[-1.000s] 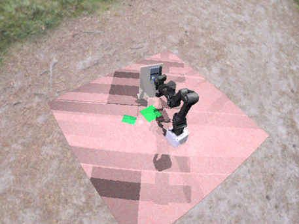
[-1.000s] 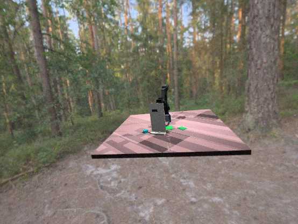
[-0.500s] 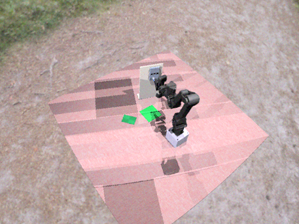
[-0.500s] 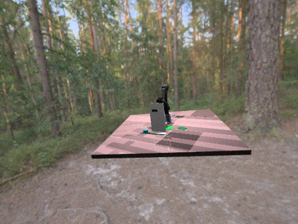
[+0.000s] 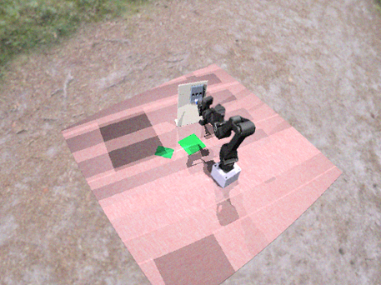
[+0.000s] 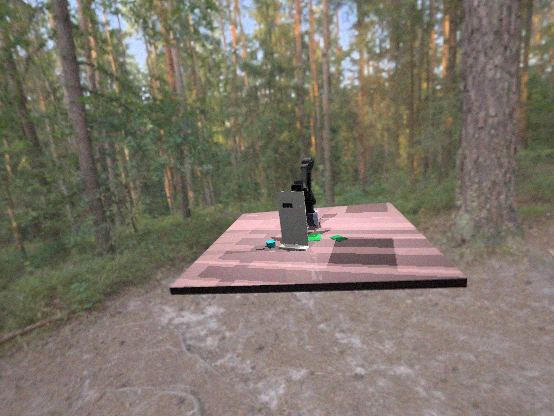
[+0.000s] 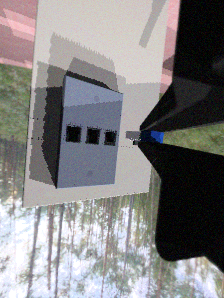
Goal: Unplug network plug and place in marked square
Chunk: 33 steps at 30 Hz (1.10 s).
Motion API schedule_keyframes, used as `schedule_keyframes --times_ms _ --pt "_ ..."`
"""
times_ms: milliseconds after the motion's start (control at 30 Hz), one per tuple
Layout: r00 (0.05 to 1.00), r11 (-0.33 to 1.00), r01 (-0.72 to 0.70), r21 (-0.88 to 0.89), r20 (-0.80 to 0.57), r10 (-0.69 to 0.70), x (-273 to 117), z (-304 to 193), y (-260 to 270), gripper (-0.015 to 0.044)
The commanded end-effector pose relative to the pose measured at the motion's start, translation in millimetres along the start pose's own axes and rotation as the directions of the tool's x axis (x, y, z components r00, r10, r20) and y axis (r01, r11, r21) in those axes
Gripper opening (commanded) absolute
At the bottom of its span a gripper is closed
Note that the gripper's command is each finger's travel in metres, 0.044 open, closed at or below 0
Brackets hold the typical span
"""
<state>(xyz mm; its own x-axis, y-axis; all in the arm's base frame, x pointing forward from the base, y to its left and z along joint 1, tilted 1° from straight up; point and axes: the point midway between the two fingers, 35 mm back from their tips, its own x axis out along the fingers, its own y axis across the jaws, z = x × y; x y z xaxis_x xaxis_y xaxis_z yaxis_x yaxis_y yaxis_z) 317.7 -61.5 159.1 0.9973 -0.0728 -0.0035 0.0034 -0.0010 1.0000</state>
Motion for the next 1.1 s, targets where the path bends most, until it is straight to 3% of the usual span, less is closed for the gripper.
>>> schedule_keyframes --times_ms 0,1067 --pt "1.000 1.000 0.004 0.004 0.000 -0.004 -2.3 -0.6 -1.2 0.0000" --pt "1.000 1.000 0.002 0.001 -0.003 -0.002 -9.4 -4.0 11.5 0.0000"
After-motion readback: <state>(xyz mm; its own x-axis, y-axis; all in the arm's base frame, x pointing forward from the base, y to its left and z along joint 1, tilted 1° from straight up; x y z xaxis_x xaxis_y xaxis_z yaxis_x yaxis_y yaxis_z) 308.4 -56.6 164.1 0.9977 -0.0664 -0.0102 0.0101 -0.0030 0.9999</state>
